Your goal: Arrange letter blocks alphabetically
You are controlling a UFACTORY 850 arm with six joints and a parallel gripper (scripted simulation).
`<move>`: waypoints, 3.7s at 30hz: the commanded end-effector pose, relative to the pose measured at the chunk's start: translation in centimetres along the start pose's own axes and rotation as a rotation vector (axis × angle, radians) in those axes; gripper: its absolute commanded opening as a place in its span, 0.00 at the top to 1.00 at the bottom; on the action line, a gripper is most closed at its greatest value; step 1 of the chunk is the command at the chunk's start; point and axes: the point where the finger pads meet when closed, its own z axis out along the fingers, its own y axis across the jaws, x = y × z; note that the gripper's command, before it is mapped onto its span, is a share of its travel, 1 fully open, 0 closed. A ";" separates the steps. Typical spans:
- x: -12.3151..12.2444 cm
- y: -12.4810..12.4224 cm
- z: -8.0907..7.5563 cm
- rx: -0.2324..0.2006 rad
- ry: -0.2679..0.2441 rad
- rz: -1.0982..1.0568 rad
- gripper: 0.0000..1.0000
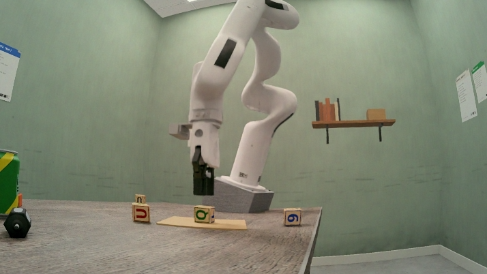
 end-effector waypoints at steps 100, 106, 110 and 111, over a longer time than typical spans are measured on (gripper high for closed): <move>12.7 -10.5 -0.7 -0.003 0.000 -0.590 0.16; 12.7 -10.6 -0.1 -0.003 0.000 -0.590 0.16; 12.7 -10.6 0.5 -0.003 0.000 -0.590 0.16; 12.7 -10.6 0.7 -0.003 0.000 -0.590 0.16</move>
